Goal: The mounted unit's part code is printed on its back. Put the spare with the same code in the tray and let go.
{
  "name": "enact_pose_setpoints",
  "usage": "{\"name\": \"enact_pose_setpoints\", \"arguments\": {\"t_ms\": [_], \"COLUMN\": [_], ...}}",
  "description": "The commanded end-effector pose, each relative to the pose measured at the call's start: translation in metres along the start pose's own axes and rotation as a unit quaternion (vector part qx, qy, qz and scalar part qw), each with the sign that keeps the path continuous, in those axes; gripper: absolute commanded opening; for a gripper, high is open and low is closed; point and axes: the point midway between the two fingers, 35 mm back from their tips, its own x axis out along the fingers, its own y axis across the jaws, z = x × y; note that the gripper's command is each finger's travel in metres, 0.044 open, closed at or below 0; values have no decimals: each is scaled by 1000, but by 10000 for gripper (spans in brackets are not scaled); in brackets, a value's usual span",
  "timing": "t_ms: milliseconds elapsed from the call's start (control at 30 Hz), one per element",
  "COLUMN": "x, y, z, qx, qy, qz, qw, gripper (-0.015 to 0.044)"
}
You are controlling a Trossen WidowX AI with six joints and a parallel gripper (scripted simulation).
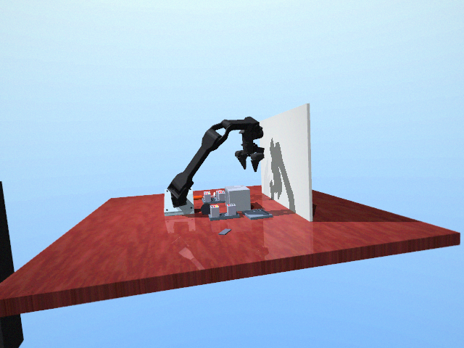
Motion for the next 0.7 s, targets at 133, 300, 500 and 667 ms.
{"name": "enact_pose_setpoints", "arguments": {"t_ms": [133, 300, 500, 667], "x": [32, 49, 50, 65], "y": [123, 176, 177, 173], "z": [5, -5, -6, -8], "qx": [-418, -584, -588, -587], "qy": [47, 68, 68, 70], "qz": [-6, -6, -6, -6], "qw": [907, 809, 806, 806], "gripper": [440, 440, 440, 309]}}
